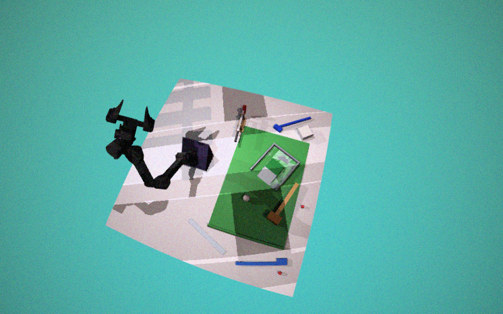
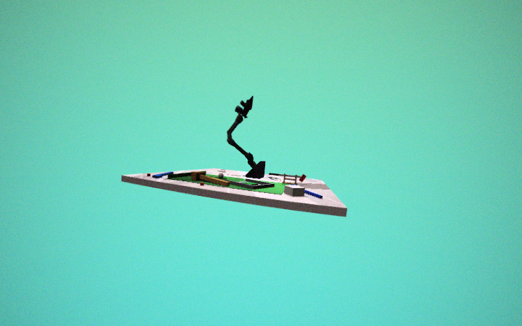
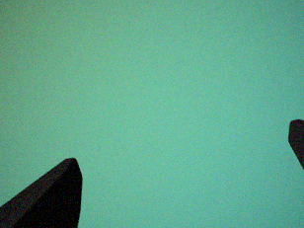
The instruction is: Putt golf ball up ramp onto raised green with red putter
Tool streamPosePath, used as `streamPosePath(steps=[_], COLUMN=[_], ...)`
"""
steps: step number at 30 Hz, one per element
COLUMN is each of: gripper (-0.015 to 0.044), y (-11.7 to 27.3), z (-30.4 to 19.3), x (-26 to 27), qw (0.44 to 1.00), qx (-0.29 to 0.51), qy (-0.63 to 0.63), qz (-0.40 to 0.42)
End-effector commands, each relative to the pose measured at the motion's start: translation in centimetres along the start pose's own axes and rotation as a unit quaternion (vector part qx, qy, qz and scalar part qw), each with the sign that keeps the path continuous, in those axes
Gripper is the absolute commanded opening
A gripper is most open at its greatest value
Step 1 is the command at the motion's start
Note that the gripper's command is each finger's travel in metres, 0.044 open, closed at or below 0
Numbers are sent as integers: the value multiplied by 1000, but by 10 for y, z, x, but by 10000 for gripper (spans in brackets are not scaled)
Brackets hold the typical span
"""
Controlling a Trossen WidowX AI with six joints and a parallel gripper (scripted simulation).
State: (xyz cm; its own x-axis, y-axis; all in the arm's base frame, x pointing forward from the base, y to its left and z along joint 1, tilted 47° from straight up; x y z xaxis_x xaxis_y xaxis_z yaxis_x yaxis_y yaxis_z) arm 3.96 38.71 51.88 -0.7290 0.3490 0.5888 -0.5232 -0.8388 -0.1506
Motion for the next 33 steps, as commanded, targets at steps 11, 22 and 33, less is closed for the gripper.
streamPosePath(steps=[11, 22, 33], gripper=[440, 440, 440], y=[-90, -102, -54], z=[-127, -210, -276], x=[-152, -302, -452], qw=[934, 804, 638], qx=[175, 361, 566], qy=[271, 408, 447], qz=[-155, -237, -267])
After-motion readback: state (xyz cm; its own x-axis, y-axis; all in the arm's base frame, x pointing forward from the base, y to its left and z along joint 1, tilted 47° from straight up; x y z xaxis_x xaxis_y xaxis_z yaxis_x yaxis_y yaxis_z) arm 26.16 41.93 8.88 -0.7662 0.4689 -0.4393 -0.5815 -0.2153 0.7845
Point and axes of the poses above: the point midway between the two fingers, 35 mm back from their tips, its own y axis back along the fingers, its own x axis across the jaws, z = x × y, the point moved 1 cm from there along y, back along the fingers, and after that the axes turned 2 degrees about -y, right-handed, at the moved point
